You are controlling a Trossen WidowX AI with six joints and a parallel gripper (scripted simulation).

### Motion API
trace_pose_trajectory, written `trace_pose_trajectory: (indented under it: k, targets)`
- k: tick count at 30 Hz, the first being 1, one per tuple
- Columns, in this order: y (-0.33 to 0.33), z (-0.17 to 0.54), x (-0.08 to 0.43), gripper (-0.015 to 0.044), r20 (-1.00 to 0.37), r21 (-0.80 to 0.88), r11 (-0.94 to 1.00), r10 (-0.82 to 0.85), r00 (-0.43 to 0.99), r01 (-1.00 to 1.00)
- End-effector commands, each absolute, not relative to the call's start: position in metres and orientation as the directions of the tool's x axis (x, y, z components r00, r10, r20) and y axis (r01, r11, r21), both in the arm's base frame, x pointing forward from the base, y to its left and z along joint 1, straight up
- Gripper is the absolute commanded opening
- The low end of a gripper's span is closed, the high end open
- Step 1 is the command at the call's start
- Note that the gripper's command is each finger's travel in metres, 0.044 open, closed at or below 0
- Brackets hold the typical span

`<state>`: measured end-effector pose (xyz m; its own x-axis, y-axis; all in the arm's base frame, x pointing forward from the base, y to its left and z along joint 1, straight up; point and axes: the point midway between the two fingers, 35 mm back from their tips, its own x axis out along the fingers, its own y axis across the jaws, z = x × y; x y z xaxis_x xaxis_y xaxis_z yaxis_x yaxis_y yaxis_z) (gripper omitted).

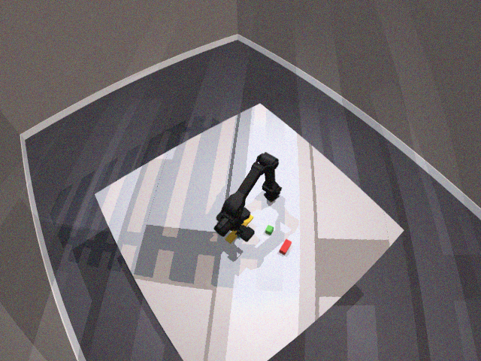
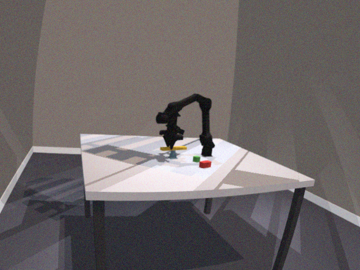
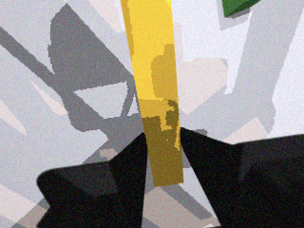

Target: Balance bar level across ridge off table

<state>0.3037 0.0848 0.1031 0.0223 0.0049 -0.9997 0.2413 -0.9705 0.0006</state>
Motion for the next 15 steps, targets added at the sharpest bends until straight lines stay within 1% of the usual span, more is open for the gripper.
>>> trace_pose_trajectory:
  k: [1, 14, 15]
  targets:
    - [0.0848, 0.1031, 0.3037, 0.0, -1.0, 0.001, -0.97, 0.005, 0.022, 0.241]
    - [0.0848, 0.1031, 0.3037, 0.0, -1.0, 0.001, -0.97, 0.005, 0.022, 0.241]
    - [0.0848, 0.1031, 0.3037, 0.0026, -1.0, 0.001, -0.97, 0.005, 0.022, 0.241]
